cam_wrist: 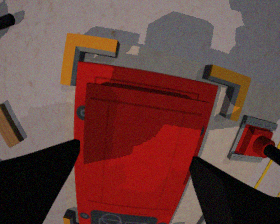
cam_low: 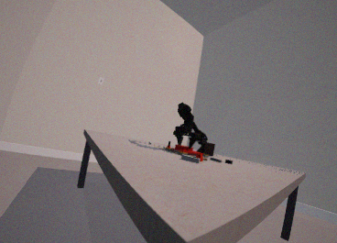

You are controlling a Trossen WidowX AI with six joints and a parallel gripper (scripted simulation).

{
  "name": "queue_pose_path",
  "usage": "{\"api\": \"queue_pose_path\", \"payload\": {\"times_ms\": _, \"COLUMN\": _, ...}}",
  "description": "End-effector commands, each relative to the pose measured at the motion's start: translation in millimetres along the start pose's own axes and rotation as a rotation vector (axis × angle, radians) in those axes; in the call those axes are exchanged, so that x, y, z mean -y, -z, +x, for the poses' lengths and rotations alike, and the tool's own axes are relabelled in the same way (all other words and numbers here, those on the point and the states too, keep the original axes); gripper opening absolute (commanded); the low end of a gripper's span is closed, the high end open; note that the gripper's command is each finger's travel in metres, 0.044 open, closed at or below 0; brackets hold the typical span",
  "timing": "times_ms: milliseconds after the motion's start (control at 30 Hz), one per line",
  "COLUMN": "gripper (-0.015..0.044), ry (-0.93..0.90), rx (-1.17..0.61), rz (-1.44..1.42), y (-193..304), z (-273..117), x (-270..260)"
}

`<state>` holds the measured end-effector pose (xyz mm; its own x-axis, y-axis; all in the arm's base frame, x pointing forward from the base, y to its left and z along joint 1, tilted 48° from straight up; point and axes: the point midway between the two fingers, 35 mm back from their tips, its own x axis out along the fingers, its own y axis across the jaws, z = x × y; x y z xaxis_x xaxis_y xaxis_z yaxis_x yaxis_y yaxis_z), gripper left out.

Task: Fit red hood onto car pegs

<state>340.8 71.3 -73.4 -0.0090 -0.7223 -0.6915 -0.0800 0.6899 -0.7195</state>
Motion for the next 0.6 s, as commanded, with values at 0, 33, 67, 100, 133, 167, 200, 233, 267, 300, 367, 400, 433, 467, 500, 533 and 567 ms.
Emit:
{"api": "queue_pose_path", "payload": {"times_ms": 0, "gripper": 0.044, "ry": 0.0, "rx": 0.0, "rz": 0.0, "y": -0.8, "z": -6.3, "x": -0.4}}
{"api": "queue_pose_path", "payload": {"times_ms": 33, "gripper": 0.044, "ry": 0.001, "rx": 0.0, "rz": 0.0, "y": -1.3, "z": -12.2, "x": -0.8}}
{"api": "queue_pose_path", "payload": {"times_ms": 67, "gripper": 0.044, "ry": 0.001, "rx": 0.0, "rz": 0.0, "y": -1.9, "z": -20.6, "x": -1.3}}
{"api": "queue_pose_path", "payload": {"times_ms": 100, "gripper": 0.044, "ry": 0.002, "rx": 0.0, "rz": 0.0, "y": -2.2, "z": -29.7, "x": -1.6}}
{"api": "queue_pose_path", "payload": {"times_ms": 133, "gripper": 0.044, "ry": 0.004, "rx": -0.001, "rz": 0.0, "y": -2.3, "z": -39.9, "x": -1.9}}
{"api": "queue_pose_path", "payload": {"times_ms": 167, "gripper": 0.044, "ry": 0.006, "rx": -0.001, "rz": 0.0, "y": -1.9, "z": -51.7, "x": -2.0}}
{"api": "queue_pose_path", "payload": {"times_ms": 200, "gripper": 0.044, "ry": 0.008, "rx": -0.001, "rz": 0.0, "y": -1.1, "z": -62.9, "x": -2.0}}
{"api": "queue_pose_path", "payload": {"times_ms": 233, "gripper": 0.044, "ry": 0.01, "rx": -0.002, "rz": 0.0, "y": -0.4, "z": -69.9, "x": -1.8}}
{"api": "queue_pose_path", "payload": {"times_ms": 267, "gripper": 0.044, "ry": 0.01, "rx": -0.002, "rz": 0.0, "y": -0.1, "z": -72.3, "x": -1.7}}
{"api": "queue_pose_path", "payload": {"times_ms": 300, "gripper": 0.044, "ry": 0.01, "rx": -0.002, "rz": 0.0, "y": -0.1, "z": -72.3, "x": -1.7}}
{"api": "queue_pose_path", "payload": {"times_ms": 367, "gripper": 0.044, "ry": 0.01, "rx": -0.002, "rz": 0.0, "y": -0.1, "z": -72.3, "x": -1.7}}
{"api": "queue_pose_path", "payload": {"times_ms": 400, "gripper": 0.044, "ry": 0.01, "rx": -0.002, "rz": 0.0, "y": -0.1, "z": -72.3, "x": -1.7}}
{"api": "queue_pose_path", "payload": {"times_ms": 433, "gripper": 0.044, "ry": 0.01, "rx": -0.002, "rz": 0.0, "y": -0.1, "z": -72.3, "x": -1.7}}
{"api": "queue_pose_path", "payload": {"times_ms": 467, "gripper": 0.044, "ry": 0.01, "rx": -0.002, "rz": 0.0, "y": -0.1, "z": -72.3, "x": -1.7}}
{"api": "queue_pose_path", "payload": {"times_ms": 500, "gripper": 0.044, "ry": 0.01, "rx": -0.002, "rz": 0.0, "y": -0.1, "z": -72.3, "x": -1.7}}
{"api": "queue_pose_path", "payload": {"times_ms": 533, "gripper": 0.044, "ry": 0.01, "rx": -0.002, "rz": 0.0, "y": -0.1, "z": -72.3, "x": -1.7}}
{"api": "queue_pose_path", "payload": {"times_ms": 567, "gripper": 0.044, "ry": 0.01, "rx": -0.002, "rz": 0.0, "y": -0.1, "z": -72.3, "x": -1.7}}
